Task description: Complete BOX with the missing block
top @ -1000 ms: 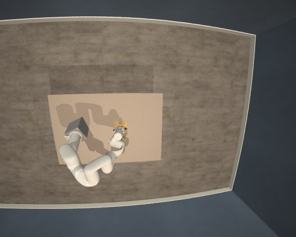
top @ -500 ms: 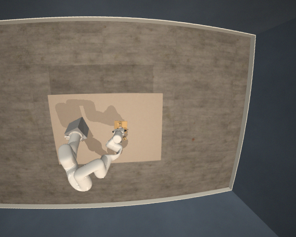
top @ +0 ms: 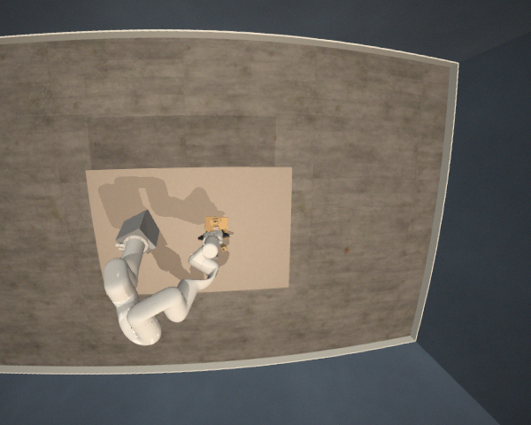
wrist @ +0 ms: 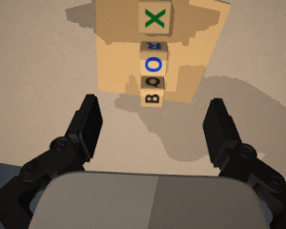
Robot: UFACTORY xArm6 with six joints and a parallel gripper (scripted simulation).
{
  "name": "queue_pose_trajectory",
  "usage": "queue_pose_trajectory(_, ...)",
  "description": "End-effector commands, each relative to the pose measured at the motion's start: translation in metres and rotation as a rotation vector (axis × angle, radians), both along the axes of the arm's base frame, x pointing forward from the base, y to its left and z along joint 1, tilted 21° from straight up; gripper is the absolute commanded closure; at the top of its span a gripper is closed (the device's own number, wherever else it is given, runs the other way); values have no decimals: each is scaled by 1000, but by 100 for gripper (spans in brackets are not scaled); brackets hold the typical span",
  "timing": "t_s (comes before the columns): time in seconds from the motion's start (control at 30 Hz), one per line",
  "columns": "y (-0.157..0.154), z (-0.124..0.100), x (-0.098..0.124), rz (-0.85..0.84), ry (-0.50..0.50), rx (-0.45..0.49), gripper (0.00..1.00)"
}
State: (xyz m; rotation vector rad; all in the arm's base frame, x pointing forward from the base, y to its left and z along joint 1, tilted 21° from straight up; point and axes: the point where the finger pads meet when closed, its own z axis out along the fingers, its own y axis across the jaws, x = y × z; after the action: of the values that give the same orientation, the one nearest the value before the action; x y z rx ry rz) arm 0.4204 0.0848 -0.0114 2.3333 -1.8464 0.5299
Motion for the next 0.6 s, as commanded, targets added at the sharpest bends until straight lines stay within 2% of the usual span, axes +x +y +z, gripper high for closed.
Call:
queue_pose_trajectory(0.0, 1, 1, 1, 1, -3, 1, 0)
queue_pose_trajectory(0.57, 2, 5, 0, 1, -3, 1, 0)
